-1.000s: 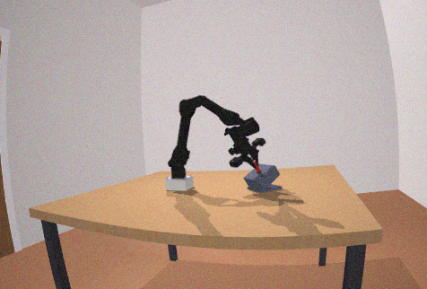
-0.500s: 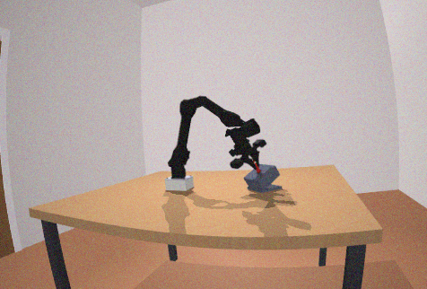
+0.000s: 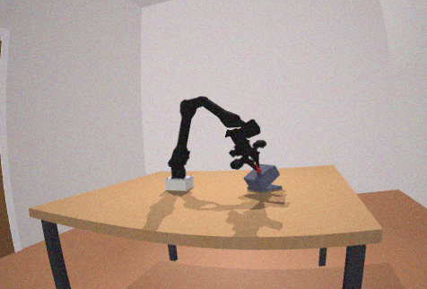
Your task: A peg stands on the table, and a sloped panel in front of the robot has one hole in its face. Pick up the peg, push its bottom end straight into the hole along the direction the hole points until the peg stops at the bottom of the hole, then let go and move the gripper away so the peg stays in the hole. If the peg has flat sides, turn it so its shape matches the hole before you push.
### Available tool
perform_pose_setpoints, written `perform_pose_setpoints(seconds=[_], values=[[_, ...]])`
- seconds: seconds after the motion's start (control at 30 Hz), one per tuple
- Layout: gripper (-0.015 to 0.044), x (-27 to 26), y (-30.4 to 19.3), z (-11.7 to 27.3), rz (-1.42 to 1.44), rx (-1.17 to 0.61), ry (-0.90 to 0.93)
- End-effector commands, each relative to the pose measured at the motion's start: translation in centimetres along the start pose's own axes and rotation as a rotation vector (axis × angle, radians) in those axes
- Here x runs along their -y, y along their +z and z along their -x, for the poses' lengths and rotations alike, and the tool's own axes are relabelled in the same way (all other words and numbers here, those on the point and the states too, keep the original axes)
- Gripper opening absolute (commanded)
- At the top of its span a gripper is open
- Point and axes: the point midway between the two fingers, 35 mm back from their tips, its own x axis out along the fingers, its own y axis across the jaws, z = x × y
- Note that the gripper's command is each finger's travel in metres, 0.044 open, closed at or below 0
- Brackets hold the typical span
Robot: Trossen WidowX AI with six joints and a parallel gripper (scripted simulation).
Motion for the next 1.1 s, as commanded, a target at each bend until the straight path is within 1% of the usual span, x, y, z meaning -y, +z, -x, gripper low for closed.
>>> perform_pose_setpoints(seconds=[0.0, 0.03, 0.43, 0.6, 1.07], values=[[0.0000, 0.0, 0.0, 0.0, 0.000, 0.000, 0.000], [0.0000, 0.0, 0.0, 0.0, 0.000, 0.000, 0.000], [0.0315, 0.0, 0.0, 0.0, 0.000, 0.000, 0.000], [0.0440, 0.0, -0.1, 0.6, 0.000, 0.000, 0.001], [0.0440, -0.1, -0.4, 4.1, -0.003, 0.000, 0.005]])
